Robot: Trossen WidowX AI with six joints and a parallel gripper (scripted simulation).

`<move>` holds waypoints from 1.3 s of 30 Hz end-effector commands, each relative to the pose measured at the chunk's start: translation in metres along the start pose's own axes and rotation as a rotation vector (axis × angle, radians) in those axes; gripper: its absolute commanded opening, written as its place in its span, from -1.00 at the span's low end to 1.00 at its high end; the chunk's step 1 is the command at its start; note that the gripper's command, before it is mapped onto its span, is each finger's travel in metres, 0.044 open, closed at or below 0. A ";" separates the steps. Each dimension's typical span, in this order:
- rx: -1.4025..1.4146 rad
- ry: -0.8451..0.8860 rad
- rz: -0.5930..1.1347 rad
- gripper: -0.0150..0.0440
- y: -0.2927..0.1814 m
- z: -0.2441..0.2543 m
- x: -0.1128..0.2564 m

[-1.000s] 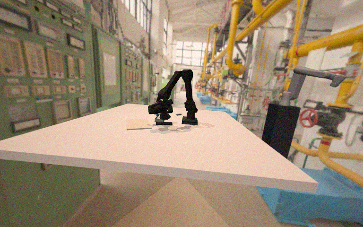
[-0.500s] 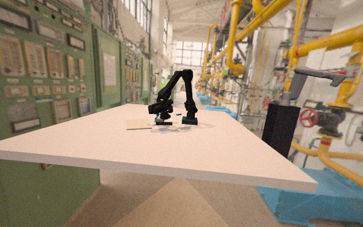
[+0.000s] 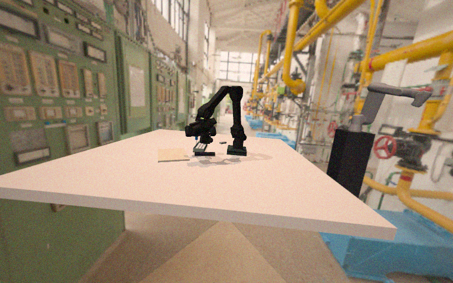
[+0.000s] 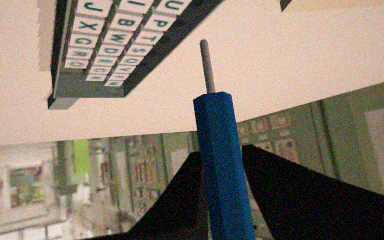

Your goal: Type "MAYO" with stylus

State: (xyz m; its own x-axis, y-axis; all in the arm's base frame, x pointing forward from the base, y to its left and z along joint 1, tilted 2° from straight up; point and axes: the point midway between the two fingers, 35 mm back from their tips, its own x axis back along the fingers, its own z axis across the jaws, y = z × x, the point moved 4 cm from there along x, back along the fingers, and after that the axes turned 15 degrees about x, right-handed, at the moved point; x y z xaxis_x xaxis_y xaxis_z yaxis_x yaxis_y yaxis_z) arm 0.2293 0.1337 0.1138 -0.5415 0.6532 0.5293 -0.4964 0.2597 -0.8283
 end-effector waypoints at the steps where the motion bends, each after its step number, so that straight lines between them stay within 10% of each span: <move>1: 0.000 0.000 0.000 -0.41 0.001 0.000 0.000; 25: 0.009 0.005 -0.004 -0.49 0.026 0.005 0.012; 28: 0.009 0.005 -0.004 -0.22 0.028 0.004 0.011; 39: 0.009 0.005 -0.004 -0.22 0.031 0.003 0.009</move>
State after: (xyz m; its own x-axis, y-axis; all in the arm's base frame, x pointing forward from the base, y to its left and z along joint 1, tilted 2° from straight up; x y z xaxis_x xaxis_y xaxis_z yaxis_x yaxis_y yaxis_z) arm 0.2071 0.1455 0.0962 -0.5394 0.6551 0.5291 -0.5040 0.2522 -0.8261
